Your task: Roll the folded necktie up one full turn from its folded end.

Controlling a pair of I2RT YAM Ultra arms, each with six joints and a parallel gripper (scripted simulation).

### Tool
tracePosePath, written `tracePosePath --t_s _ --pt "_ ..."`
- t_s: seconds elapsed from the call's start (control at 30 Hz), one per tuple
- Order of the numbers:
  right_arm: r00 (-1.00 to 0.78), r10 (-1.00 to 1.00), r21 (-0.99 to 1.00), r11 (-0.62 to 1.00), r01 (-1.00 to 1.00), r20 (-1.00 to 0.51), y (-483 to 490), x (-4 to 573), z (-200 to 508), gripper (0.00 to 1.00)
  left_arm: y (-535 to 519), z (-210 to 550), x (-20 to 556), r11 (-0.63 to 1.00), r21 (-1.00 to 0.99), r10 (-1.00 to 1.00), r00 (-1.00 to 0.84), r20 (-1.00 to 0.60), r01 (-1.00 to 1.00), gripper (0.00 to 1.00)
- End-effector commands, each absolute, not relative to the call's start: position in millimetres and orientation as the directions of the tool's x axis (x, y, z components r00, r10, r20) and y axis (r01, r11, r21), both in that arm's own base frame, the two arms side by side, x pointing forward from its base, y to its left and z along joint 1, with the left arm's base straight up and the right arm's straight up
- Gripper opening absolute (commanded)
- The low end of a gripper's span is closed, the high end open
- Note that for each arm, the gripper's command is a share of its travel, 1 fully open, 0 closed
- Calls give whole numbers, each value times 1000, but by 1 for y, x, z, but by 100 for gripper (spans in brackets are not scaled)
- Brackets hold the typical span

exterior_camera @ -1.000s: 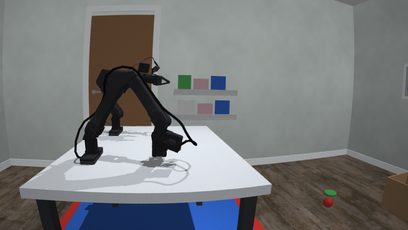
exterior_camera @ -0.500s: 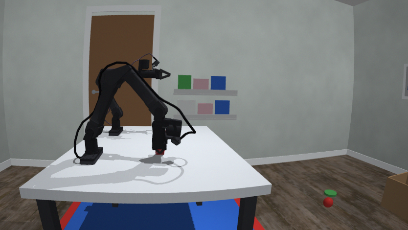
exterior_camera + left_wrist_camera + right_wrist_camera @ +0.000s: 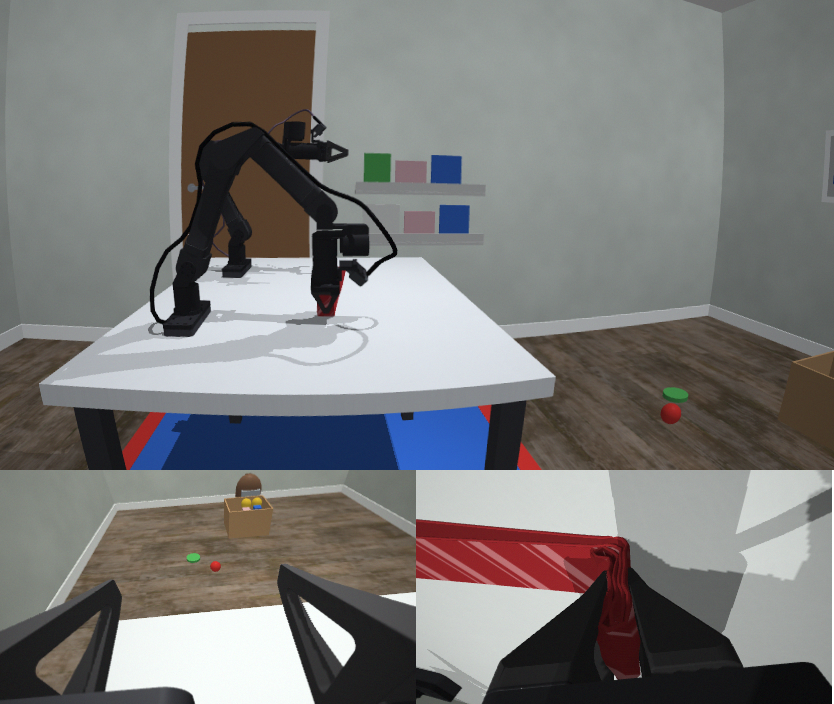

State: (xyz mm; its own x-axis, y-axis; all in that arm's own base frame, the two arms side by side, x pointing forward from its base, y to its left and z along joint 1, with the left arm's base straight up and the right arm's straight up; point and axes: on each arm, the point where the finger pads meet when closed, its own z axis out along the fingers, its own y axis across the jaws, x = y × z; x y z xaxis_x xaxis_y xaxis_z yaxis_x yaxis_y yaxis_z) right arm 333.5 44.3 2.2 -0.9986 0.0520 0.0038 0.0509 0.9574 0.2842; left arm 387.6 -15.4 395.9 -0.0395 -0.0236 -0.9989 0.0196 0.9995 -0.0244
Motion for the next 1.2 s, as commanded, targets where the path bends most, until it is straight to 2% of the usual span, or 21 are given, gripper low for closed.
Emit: tracePosePath --t_s 0.0,0.5,1.17 --pt "-996 84 182 980 77 -35 35 340 8 12 -13 415 385 999 -38 -38 1 -999 20 100" --pt "-996 84 -216 972 90 -35 40 341 8 12 -13 415 385 999 -38 -38 1 -999 20 100" --pt "-996 84 -515 852 90 -35 43 341 8 12 -13 415 385 999 -38 -38 1 -999 20 100"
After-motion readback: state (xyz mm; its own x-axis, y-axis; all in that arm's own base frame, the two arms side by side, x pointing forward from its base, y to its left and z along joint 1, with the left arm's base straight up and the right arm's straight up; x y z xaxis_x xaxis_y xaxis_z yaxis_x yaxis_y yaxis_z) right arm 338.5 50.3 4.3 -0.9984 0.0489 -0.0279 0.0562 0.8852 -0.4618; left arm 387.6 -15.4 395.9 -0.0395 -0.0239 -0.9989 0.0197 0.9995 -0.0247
